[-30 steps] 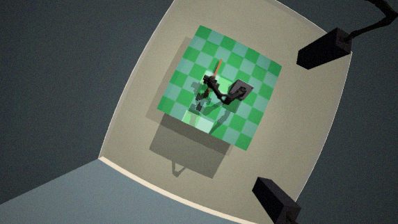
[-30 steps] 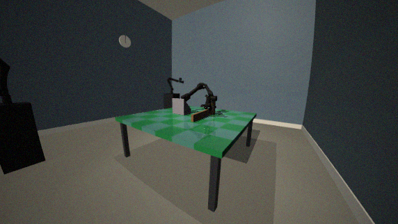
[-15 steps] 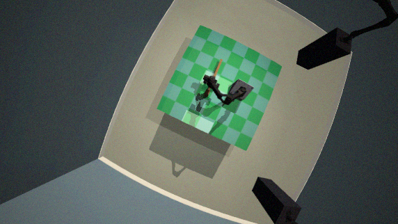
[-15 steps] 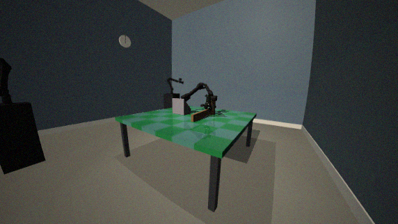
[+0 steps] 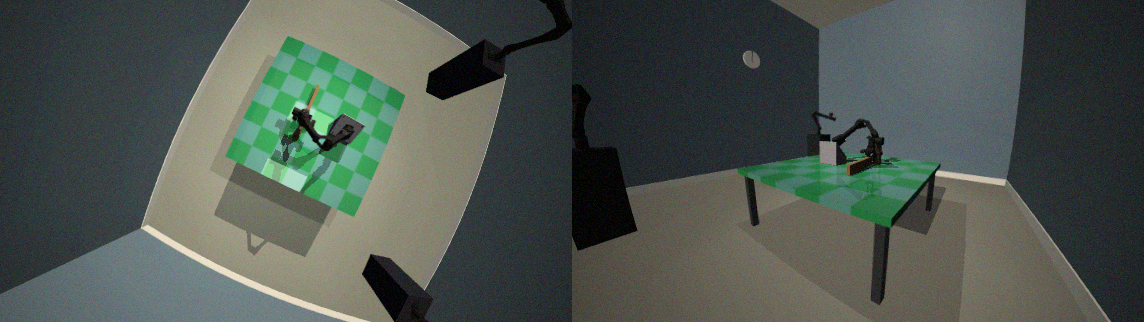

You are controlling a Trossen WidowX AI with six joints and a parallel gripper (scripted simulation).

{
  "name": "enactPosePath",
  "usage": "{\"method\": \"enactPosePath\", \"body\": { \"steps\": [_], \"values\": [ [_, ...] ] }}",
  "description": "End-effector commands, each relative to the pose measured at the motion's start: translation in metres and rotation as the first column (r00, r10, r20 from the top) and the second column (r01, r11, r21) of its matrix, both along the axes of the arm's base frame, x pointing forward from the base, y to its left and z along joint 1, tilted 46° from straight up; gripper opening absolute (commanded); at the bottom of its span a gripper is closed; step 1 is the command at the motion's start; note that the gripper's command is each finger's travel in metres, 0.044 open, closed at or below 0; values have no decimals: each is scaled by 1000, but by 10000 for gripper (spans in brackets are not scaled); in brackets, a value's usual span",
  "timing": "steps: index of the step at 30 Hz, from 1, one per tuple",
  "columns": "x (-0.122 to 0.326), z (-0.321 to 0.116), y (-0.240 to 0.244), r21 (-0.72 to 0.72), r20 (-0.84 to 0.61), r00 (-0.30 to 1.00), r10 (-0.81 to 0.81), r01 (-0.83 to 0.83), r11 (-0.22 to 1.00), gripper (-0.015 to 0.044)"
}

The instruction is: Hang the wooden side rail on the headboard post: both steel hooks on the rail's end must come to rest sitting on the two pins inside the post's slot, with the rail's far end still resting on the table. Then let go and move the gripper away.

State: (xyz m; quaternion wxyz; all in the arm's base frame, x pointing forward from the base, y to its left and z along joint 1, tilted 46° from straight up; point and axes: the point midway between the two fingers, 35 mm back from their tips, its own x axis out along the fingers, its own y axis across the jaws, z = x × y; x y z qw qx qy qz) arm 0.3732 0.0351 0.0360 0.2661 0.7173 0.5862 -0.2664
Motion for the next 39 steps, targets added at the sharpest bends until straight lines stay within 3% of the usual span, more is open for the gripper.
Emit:
{"method": "enactPosePath", "body": {
  "steps": [1,39],
  "values": [
    [1,3,-5,-3,6,1000,-10,10,1000,0],
    [1,6,-8,-3,6,1000,-10,10,1000,0]
  ]
}}
